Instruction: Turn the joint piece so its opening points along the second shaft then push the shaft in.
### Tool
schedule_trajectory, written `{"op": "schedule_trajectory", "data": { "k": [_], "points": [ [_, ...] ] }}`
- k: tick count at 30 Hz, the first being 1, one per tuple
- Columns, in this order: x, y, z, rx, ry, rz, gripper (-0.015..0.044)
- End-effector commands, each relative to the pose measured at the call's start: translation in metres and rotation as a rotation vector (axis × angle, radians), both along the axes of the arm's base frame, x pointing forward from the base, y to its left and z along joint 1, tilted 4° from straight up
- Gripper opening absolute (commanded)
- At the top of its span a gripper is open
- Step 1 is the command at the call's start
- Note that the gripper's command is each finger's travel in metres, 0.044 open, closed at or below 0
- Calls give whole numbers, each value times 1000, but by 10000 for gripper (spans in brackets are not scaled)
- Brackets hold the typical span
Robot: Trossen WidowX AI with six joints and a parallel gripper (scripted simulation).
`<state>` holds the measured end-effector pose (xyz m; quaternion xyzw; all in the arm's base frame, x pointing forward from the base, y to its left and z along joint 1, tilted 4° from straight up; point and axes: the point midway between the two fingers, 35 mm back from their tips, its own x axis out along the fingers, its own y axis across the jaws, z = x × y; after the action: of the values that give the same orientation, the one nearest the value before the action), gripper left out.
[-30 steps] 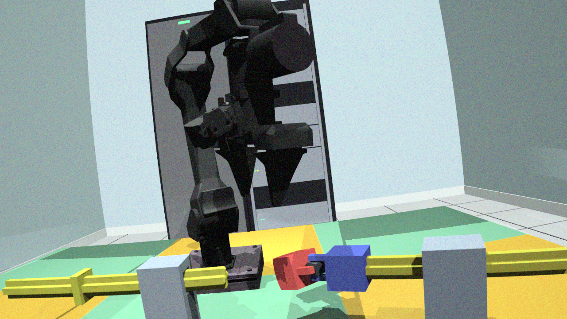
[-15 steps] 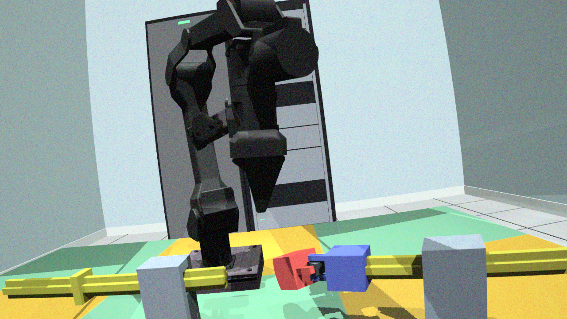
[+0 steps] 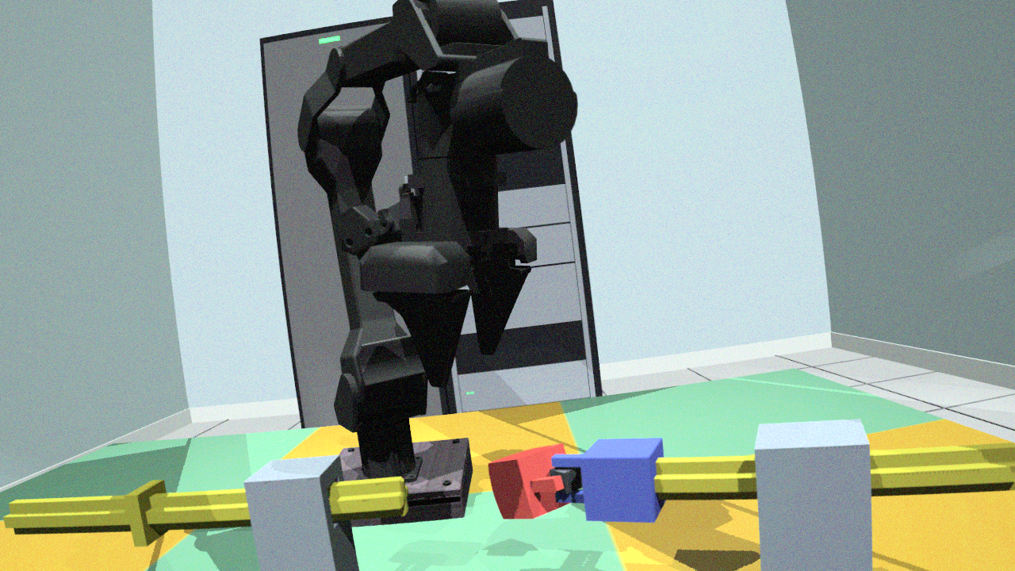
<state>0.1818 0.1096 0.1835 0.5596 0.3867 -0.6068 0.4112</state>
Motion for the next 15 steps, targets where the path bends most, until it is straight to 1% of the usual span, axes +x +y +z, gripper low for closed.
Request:
{"op": "schedule_trajectory", "data": {
  "k": [1, 15],
  "points": [
    [1, -1, -1, -16, -2, -126, 440],
    [2, -1, -4, -59, -11, -538, 440]
  ]
}}
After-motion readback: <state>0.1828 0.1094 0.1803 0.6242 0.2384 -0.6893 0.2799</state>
